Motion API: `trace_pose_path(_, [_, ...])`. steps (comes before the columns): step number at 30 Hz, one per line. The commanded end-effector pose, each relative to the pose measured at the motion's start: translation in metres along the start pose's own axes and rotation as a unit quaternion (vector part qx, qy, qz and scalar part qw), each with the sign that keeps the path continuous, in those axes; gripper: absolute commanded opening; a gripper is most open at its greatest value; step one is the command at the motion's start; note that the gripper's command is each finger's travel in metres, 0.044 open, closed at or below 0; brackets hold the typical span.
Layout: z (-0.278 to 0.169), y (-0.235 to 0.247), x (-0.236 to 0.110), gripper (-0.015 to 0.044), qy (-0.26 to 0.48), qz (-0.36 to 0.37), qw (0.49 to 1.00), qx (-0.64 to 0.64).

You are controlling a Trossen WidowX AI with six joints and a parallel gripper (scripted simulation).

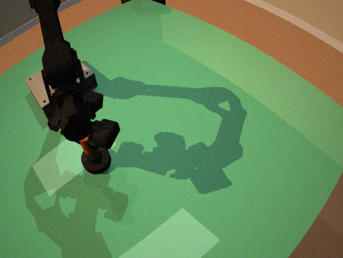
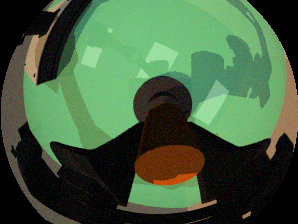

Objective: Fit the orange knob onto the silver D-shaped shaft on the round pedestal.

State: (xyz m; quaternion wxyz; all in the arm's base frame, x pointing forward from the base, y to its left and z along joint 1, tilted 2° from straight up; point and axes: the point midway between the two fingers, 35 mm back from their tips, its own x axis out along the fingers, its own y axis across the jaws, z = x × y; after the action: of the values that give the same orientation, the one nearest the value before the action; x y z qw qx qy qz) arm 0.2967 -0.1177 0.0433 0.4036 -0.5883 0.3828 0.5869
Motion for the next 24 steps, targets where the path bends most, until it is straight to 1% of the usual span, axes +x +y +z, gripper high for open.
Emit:
trace_pose_path(1, [0.0000, -0.0003, 0.0003, 0.0000, 0.001, -0.001, 1.000, -0.003])
trace_pose_path(11, [-0.0003, -0.0006, -0.0047, 0.0000, 0.001, -0.001, 1.000, -0.007])
trace_pose_path(17, [-0.0006, -0.0007, -0.0032, 0.0000, 0.001, -0.001, 0.995, -0.102])
trace_pose_path(24, [-0.0002, -0.0003, -0.0008, 0.0000, 0.001, -0.001, 0.994, -0.107])
